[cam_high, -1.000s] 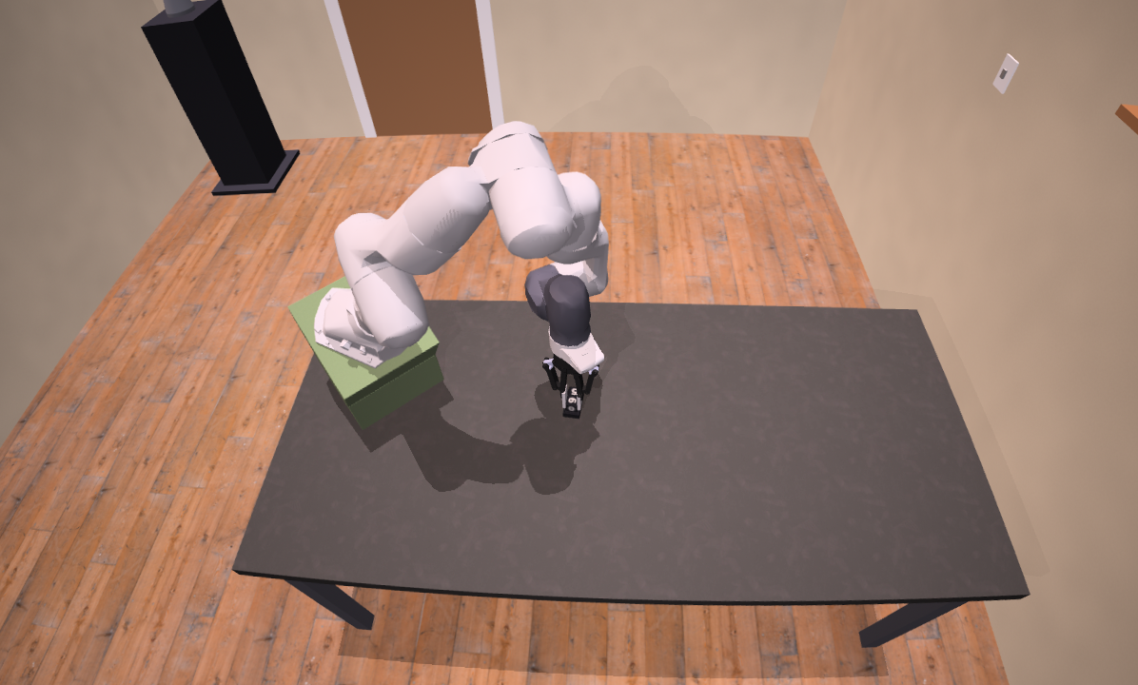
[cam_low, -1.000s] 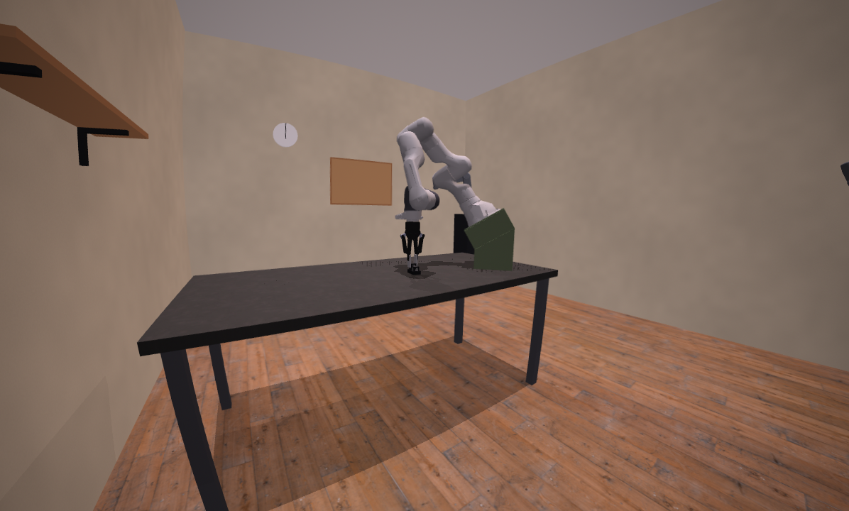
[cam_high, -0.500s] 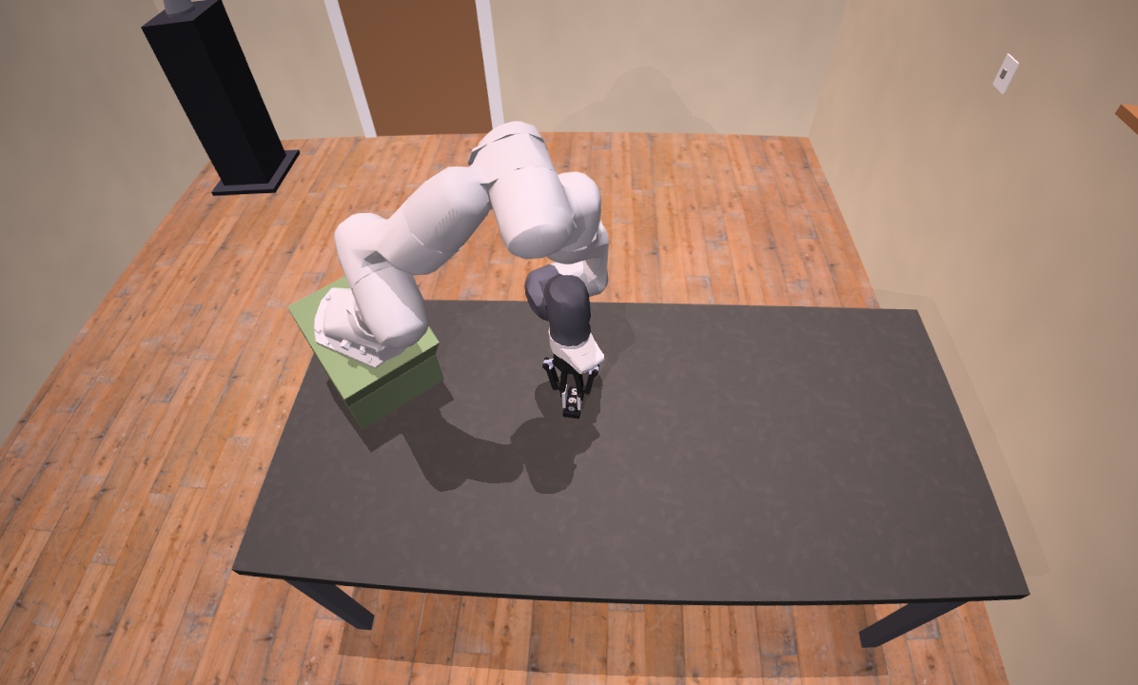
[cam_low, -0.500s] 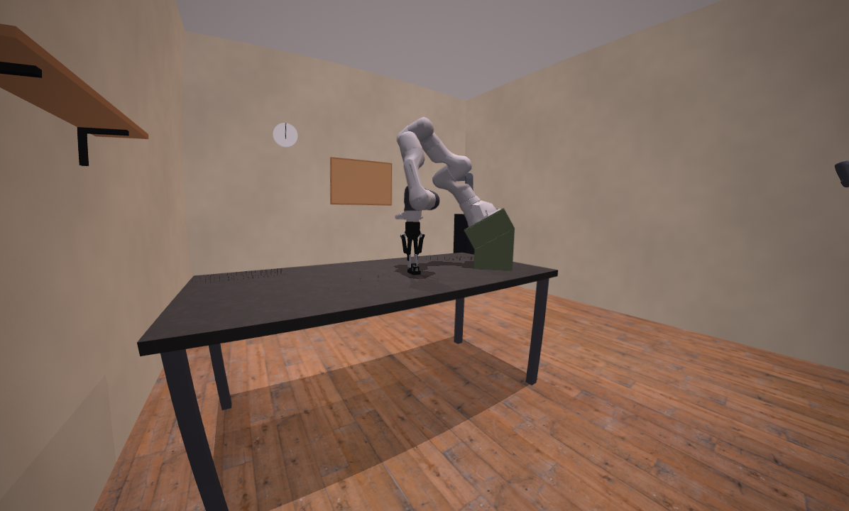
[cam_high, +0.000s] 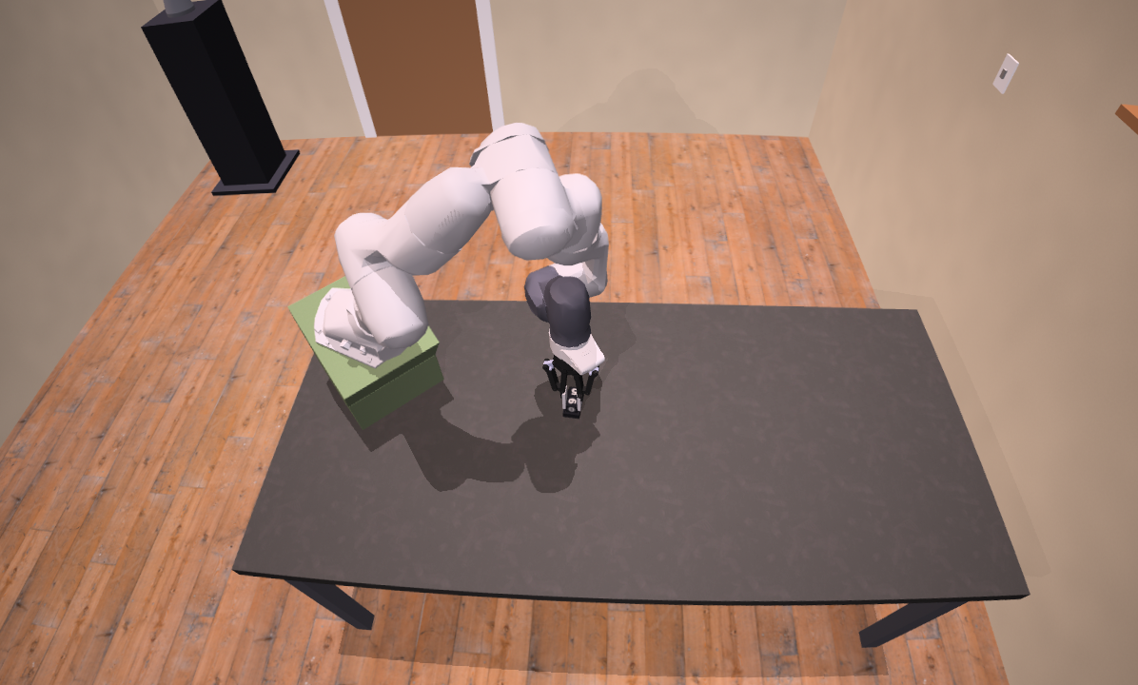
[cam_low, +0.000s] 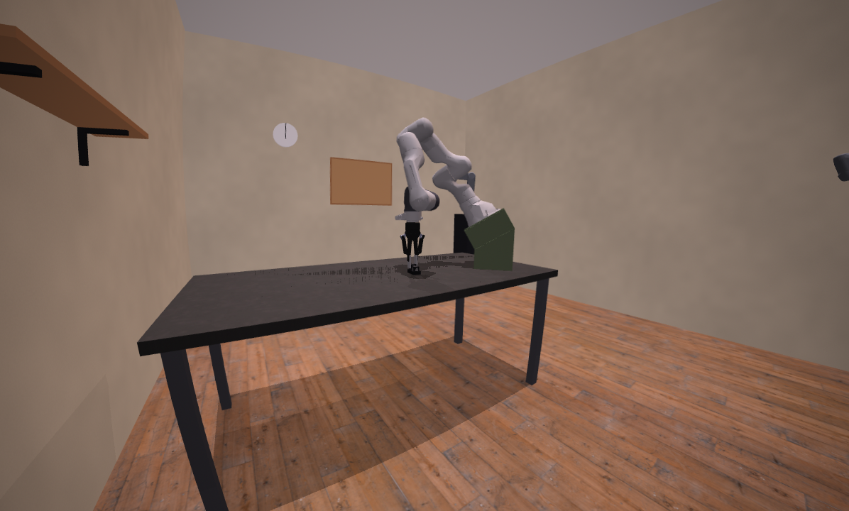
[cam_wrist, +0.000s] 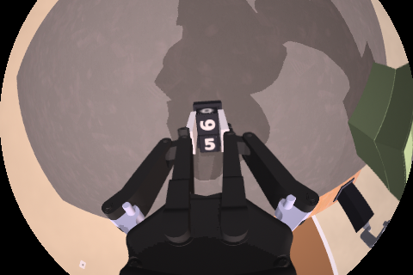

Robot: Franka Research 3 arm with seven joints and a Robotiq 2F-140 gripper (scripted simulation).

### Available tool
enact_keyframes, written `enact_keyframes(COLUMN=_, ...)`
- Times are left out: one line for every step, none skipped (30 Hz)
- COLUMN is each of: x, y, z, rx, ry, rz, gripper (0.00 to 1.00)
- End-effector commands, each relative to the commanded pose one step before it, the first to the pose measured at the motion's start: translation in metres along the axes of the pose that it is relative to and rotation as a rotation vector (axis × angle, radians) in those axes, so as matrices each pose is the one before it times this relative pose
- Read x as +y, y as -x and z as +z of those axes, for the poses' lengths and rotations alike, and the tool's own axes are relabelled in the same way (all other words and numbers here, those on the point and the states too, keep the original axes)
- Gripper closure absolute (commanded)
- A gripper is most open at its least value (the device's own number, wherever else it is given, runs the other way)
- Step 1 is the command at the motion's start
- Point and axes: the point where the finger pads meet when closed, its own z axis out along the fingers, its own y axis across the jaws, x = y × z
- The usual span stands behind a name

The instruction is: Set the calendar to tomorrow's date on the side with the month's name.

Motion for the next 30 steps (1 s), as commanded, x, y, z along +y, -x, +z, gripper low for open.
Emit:
enact_keyframes(x=-0.00148, y=0.00026, z=0.00186, rx=0.00058, ry=-0.00412, rz=0.00472, gripper=0.84)
enact_keyframes(x=0.00001, y=0.00000, z=0.00049, rx=0.00000, ry=0.00002, rz=0.00000, gripper=0.84)
enact_keyframes(x=0.00000, y=0.00000, z=0.00047, rx=0.00000, ry=0.00001, rz=0.00000, gripper=0.84)
enact_keyframes(x=0.00000, y=0.00000, z=0.00044, rx=0.00000, ry=0.00000, rz=0.00000, gripper=0.84)
enact_keyframes(x=0.00000, y=0.00000, z=0.00041, rx=0.00000, ry=0.00000, rz=0.00000, gripper=0.84)
enact_keyframes(x=0.00000, y=0.00000, z=0.00038, rx=0.00000, ry=-0.00001, rz=0.00000, gripper=0.84)
enact_keyframes(x=0.00000, y=0.00000, z=0.00034, rx=0.00000, ry=-0.00001, rz=0.00000, gripper=0.84)
enact_keyframes(x=0.00000, y=0.00000, z=0.00030, rx=0.00000, ry=-0.00001, rz=0.00000, gripper=0.84)
enact_keyframes(x=0.00000, y=0.00000, z=0.00026, rx=0.00000, ry=-0.00001, rz=0.00000, gripper=0.84)
enact_keyframes(x=0.00000, y=0.00000, z=0.00022, rx=0.00000, ry=-0.00001, rz=0.00000, gripper=0.84)
enact_keyframes(x=0.00000, y=0.00000, z=0.00017, rx=0.00000, ry=-0.00001, rz=0.00000, gripper=0.84)
enact_keyframes(x=0.00000, y=0.00000, z=0.00000, rx=0.00000, ry=0.00000, rz=0.00000, gripper=0.84)
enact_keyframes(x=0.00000, y=0.00000, z=0.00000, rx=0.00000, ry=0.00000, rz=0.00000, gripper=0.84)
enact_keyframes(x=0.00000, y=0.00000, z=0.00013, rx=0.00000, ry=-0.00001, rz=0.00000, gripper=0.84)
enact_keyframes(x=0.00000, y=0.00000, z=0.00010, rx=0.00000, ry=-0.00001, rz=0.00000, gripper=0.84)
enact_keyframes(x=0.00000, y=0.00000, z=0.00006, rx=0.00000, ry=0.00000, rz=0.00000, gripper=0.84)
enact_keyframes(x=0.00000, y=0.00000, z=0.00003, rx=0.00000, ry=0.00000, rz=0.00000, gripper=0.84)
enact_keyframes(x=0.00000, y=0.00000, z=0.00001, rx=0.00000, ry=0.00000, rz=0.00000, gripper=0.84)
enact_keyframes(x=0.00000, y=0.00000, z=0.00000, rx=0.00000, ry=0.00000, rz=0.00000, gripper=0.84)
enact_keyframes(x=0.00000, y=0.00000, z=0.00000, rx=0.00000, ry=0.00000, rz=0.00000, gripper=0.84)
enact_keyframes(x=0.00000, y=0.00000, z=0.00000, rx=0.00000, ry=0.00000, rz=0.00000, gripper=0.84)
enact_keyframes(x=0.00000, y=0.00000, z=0.00000, rx=0.00000, ry=0.00000, rz=0.00000, gripper=0.84)
enact_keyframes(x=0.00000, y=0.00000, z=0.00000, rx=0.00000, ry=0.00000, rz=0.00000, gripper=0.84)
enact_keyframes(x=0.00000, y=0.00000, z=0.00000, rx=0.00000, ry=0.00000, rz=0.00000, gripper=0.84)
enact_keyframes(x=0.00000, y=0.00000, z=0.00000, rx=0.00000, ry=0.00000, rz=0.00000, gripper=0.84)
enact_keyframes(x=0.00000, y=0.00000, z=0.00000, rx=0.00000, ry=0.00000, rz=0.00000, gripper=0.84)
enact_keyframes(x=0.00000, y=0.00000, z=0.00000, rx=0.00000, ry=0.00000, rz=0.00000, gripper=0.84)
enact_keyframes(x=0.00000, y=0.00000, z=0.00000, rx=0.00000, ry=0.00000, rz=0.00000, gripper=0.84)
enact_keyframes(x=0.00000, y=0.00000, z=0.00000, rx=0.00000, ry=0.00000, rz=0.00000, gripper=0.84)
enact_keyframes(x=0.00000, y=0.00000, z=0.00000, rx=0.00000, ry=0.00000, rz=0.00000, gripper=0.84)
